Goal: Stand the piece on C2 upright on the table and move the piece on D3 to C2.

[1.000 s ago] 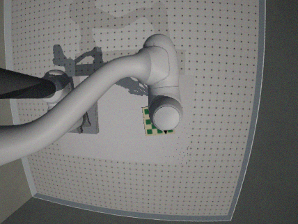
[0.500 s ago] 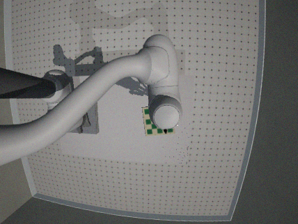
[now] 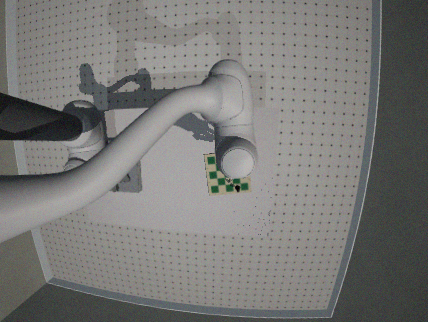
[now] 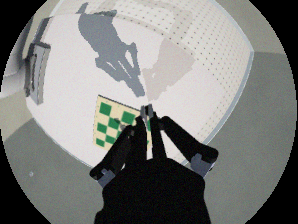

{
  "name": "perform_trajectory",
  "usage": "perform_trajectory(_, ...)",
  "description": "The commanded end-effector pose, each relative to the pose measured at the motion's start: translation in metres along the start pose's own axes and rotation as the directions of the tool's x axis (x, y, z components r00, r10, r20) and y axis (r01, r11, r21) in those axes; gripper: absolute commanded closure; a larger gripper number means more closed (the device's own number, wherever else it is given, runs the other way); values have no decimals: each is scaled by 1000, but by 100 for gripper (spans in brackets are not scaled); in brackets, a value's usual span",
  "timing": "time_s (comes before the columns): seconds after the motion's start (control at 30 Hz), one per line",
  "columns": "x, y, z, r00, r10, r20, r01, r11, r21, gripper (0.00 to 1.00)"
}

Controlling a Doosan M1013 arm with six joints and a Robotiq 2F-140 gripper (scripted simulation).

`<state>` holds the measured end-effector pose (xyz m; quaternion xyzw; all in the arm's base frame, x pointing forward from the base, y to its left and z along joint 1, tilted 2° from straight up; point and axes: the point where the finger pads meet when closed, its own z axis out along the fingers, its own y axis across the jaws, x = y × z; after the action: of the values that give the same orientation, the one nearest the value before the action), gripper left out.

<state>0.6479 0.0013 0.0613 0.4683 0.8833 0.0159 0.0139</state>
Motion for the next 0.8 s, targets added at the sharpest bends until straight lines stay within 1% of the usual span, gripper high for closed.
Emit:
perform_trajectory(0.0, 0, 0, 16, 1000, 0, 0, 0, 1000, 0, 100)
perform_trajectory(0.03, 0, 0, 20, 1000, 0, 0, 0, 1000, 0, 100)
perform_trajectory(0.1, 0, 0, 20, 1000, 0, 0, 0, 1000, 0, 100)
perform_trajectory(0.23, 0, 0, 32, 1000, 0, 0, 0, 1000, 0, 100)
perform_trajectory(0.33, 0, 0, 36, 1000, 0, 0, 0, 1000, 0, 100)
perform_trajectory(0.77, 0, 0, 38, 1000, 0, 0, 0, 1000, 0, 100)
